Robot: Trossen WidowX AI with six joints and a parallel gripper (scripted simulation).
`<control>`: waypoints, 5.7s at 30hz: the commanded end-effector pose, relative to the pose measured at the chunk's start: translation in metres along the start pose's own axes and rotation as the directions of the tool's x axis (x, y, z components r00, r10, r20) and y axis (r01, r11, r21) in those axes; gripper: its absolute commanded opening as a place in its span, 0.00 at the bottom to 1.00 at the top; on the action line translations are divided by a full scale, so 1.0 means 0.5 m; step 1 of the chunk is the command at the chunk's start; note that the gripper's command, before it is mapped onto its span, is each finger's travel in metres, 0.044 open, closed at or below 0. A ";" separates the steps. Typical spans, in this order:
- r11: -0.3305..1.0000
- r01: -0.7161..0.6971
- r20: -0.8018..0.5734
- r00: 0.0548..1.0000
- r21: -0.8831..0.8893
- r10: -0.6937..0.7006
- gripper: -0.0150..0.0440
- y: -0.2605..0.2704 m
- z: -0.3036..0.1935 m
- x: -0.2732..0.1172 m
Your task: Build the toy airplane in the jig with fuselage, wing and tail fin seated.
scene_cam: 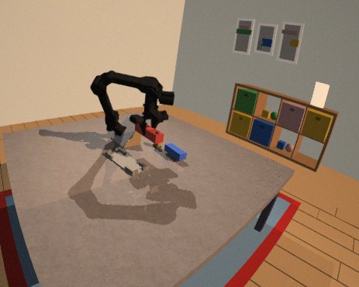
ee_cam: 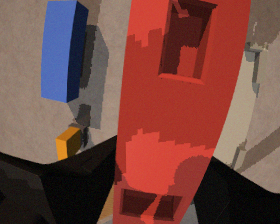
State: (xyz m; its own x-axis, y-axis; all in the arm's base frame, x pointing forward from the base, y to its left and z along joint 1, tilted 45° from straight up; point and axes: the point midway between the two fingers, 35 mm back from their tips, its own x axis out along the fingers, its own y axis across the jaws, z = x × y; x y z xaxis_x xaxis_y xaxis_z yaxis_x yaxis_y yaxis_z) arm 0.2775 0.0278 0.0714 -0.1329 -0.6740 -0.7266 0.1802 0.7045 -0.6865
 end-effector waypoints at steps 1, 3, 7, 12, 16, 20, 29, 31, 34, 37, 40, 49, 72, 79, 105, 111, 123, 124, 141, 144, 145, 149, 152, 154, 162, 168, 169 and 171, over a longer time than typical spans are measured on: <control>1.000 -0.003 0.001 1.000 -0.020 0.003 0.25 -0.025 0.003 0.011; 1.000 -0.006 0.001 1.000 -0.028 0.006 0.25 -0.035 0.004 0.015; 0.999 -0.011 0.001 1.000 -0.044 0.011 0.25 -0.054 0.004 0.024; 0.998 -0.013 0.002 1.000 -0.058 0.013 0.25 -0.080 0.004 0.037; 0.997 -0.014 0.003 1.000 -0.070 0.014 0.25 -0.100 0.003 0.048; 0.997 -0.011 0.004 1.000 -0.081 0.011 0.25 -0.123 0.000 0.059; 0.995 0.002 0.004 1.000 -0.104 -0.002 0.25 -0.175 -0.009 0.083; 0.994 0.006 0.004 1.000 -0.109 -0.005 0.25 -0.187 -0.012 0.089; 0.993 0.011 0.003 1.000 -0.117 -0.011 0.25 -0.203 -0.018 0.097; 0.992 0.017 0.002 1.000 -0.125 -0.017 0.25 -0.220 -0.023 0.105; 0.991 0.022 0.001 1.000 -0.131 -0.022 0.25 -0.232 -0.029 0.111; 0.991 0.023 0.000 1.000 -0.131 -0.023 0.58 -0.233 -0.029 0.111; 0.991 0.022 0.001 1.000 -0.131 -0.022 0.58 -0.234 -0.027 0.132; 0.991 0.022 0.001 1.000 -0.131 -0.022 0.58 -0.235 -0.027 0.155; 0.992 0.020 0.000 1.000 -0.126 -0.020 0.31 -0.236 -0.028 0.188; 0.992 0.020 0.000 1.000 -0.126 -0.020 0.57 -0.236 -0.028 0.188; 0.992 0.020 0.000 1.000 -0.126 -0.020 1.00 -0.236 -0.028 0.188; 0.992 0.020 0.000 1.000 -0.126 -0.020 1.00 -0.236 -0.028 0.188; 0.991 0.020 -0.001 1.000 -0.132 -0.020 1.00 -0.226 -0.017 -0.022; 0.991 0.020 -0.001 1.000 -0.132 -0.020 1.00 -0.226 -0.016 -0.023; 0.991 0.020 -0.001 1.000 -0.132 -0.020 1.00 -0.226 -0.016 -0.023; 1.000 0.021 -0.001 1.000 -0.009 -0.021 1.00 -0.227 -0.013 -0.018; 0.999 0.021 -0.001 1.000 0.049 -0.021 1.00 -0.227 -0.012 -0.015; 0.999 0.021 -0.001 1.000 0.049 -0.021 1.00 -0.227 -0.012 -0.015; 0.999 0.008 0.008 1.000 0.050 -0.008 1.00 -0.140 0.038 -0.027; 0.999 -0.007 0.016 1.000 0.051 0.006 1.00 0.032 0.096 -0.031; 0.999 -0.007 0.015 1.000 0.051 0.006 1.00 0.061 0.102 -0.029; 0.999 -0.006 0.012 1.000 0.052 0.005 1.00 0.117 0.112 -0.024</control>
State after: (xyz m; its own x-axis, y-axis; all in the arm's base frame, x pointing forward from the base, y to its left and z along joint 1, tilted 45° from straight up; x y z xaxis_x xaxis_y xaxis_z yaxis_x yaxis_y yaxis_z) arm 0.3287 0.0355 0.0780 -0.1135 -0.6760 -0.7281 0.2270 0.6959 -0.6814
